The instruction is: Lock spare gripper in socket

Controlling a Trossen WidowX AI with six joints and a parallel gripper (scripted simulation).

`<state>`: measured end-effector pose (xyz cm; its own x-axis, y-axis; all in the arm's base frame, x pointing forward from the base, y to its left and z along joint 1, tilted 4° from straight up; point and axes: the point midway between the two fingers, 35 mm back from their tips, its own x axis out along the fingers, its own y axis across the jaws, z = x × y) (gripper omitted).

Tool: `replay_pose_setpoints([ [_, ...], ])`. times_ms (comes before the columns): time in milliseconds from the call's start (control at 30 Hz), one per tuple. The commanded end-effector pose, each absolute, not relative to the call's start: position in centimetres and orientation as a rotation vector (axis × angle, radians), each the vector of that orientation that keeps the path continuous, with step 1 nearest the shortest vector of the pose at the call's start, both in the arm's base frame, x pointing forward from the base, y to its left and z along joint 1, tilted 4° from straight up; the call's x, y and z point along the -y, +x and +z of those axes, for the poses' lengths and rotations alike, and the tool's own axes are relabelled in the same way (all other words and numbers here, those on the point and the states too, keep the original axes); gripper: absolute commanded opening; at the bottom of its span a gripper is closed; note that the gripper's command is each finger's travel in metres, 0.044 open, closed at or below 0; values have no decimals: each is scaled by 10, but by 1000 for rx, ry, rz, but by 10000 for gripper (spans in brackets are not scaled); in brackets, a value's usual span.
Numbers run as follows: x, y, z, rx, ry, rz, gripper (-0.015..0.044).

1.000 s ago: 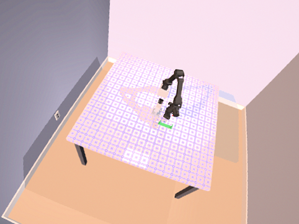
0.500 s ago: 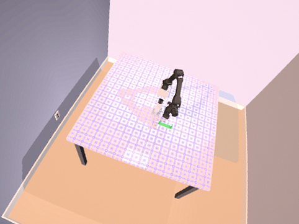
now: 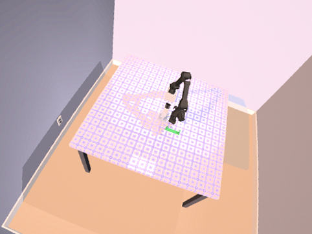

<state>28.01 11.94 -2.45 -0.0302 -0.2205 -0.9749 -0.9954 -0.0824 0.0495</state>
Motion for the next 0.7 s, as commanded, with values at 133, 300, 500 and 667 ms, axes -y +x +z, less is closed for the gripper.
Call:
replay_pose_setpoints([
  [133,-114,280,-25,-1360,-1426,1192,0],
  [300,-111,280,-25,-1360,-1426,1192,0],
  [500,-107,280,-25,-1359,-1425,1193,0],
  [667,-104,281,-25,-1359,-1425,1193,0],
])
